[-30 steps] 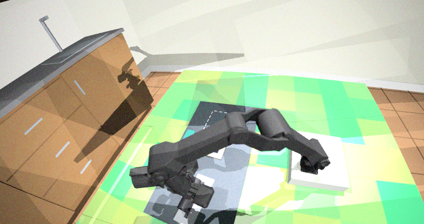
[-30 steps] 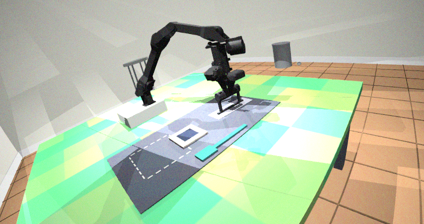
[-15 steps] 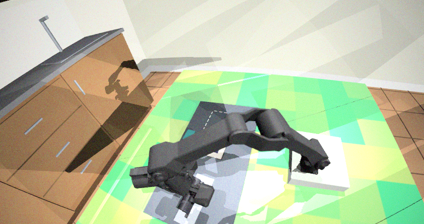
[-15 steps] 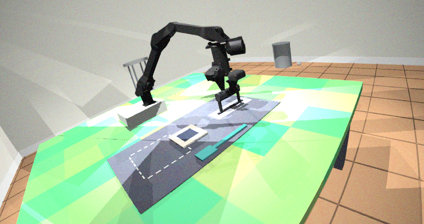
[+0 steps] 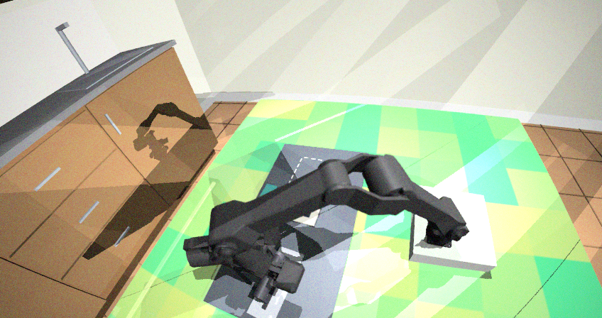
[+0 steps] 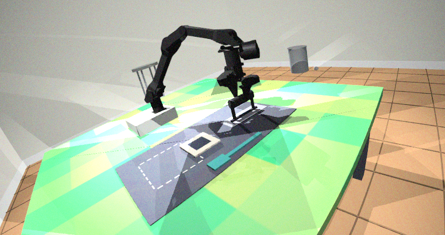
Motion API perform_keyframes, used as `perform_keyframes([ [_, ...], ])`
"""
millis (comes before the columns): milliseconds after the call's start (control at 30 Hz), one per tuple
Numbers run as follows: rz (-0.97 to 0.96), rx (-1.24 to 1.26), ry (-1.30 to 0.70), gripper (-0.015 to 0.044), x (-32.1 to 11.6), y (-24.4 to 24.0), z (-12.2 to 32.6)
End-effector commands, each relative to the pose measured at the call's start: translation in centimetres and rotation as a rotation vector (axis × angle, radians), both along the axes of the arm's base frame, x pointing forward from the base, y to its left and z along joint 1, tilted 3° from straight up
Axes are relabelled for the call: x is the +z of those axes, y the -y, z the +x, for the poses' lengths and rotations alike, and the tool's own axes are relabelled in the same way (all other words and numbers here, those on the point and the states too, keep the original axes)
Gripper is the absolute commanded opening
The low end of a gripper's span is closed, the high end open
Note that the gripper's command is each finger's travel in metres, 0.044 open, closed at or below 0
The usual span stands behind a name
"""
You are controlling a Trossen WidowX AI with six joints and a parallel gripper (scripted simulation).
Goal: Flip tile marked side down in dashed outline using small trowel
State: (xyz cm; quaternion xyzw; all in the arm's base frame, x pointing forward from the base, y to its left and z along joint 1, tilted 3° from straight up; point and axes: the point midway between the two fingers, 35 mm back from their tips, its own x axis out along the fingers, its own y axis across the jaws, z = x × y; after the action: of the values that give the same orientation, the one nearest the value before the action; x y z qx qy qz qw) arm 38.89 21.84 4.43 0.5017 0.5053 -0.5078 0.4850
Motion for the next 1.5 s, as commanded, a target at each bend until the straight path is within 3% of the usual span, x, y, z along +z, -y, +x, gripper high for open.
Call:
perform_keyframes([
  [0,-0.001,0.006,0.005,0.027,2.9,0.1,0.0],
  [433,0.006,0.021,0.019,0.03,4.9,0.1,0.1],
  [1467,-0.155,1.015,0.291,0.03,3.0,-1.2,0.6],
])
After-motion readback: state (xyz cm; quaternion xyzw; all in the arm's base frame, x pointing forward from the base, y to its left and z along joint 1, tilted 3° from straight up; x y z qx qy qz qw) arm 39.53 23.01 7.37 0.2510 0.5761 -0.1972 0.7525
